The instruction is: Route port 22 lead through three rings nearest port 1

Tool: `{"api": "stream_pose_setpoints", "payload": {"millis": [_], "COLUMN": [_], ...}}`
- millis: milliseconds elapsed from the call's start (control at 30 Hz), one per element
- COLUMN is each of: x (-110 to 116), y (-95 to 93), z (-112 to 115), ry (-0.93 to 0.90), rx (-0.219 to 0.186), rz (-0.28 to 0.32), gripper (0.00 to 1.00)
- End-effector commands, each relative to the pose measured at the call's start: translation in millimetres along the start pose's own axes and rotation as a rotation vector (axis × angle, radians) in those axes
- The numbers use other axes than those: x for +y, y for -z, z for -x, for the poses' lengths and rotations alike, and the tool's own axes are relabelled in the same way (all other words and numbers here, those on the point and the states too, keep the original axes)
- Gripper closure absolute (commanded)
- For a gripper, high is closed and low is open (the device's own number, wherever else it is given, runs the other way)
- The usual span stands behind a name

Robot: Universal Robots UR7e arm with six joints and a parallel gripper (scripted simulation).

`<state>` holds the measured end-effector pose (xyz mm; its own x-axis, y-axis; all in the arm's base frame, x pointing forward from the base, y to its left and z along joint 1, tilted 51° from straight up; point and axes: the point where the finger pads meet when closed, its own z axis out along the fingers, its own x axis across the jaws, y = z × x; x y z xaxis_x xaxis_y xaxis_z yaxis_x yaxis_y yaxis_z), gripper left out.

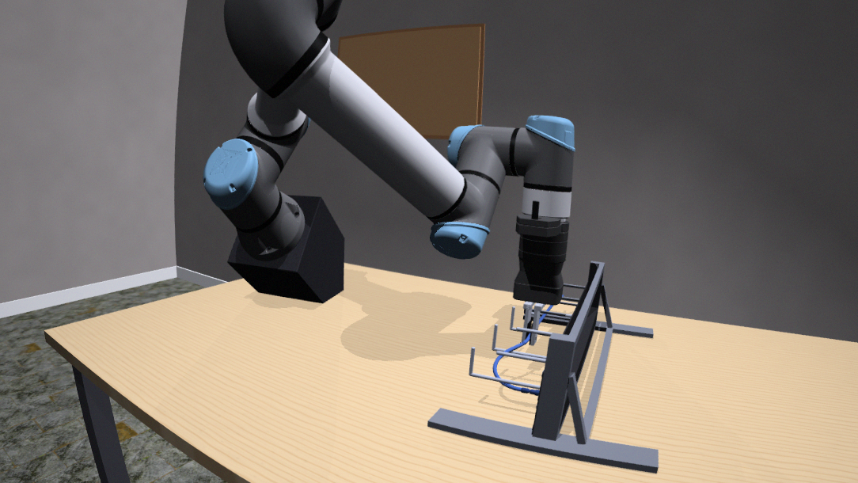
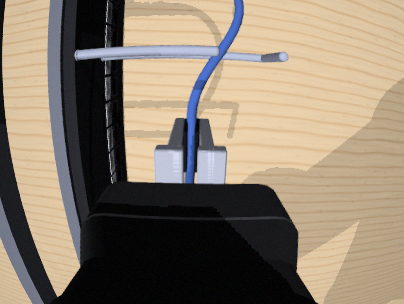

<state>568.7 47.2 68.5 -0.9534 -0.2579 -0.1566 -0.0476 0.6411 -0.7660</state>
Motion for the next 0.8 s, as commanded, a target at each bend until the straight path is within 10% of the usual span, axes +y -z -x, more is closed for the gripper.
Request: {"api": "stream_pose_setpoints", "payload": {"millis": [0, 767], "x": [-0.3, -0.3], "y": [0.6, 0.7], "z": [4.8, 14.4], "ry": [-0.001, -0.001], "rx": [-0.002, -0.002], "rz": [0.000, 0.000], "gripper": [1.00, 1.00]}}
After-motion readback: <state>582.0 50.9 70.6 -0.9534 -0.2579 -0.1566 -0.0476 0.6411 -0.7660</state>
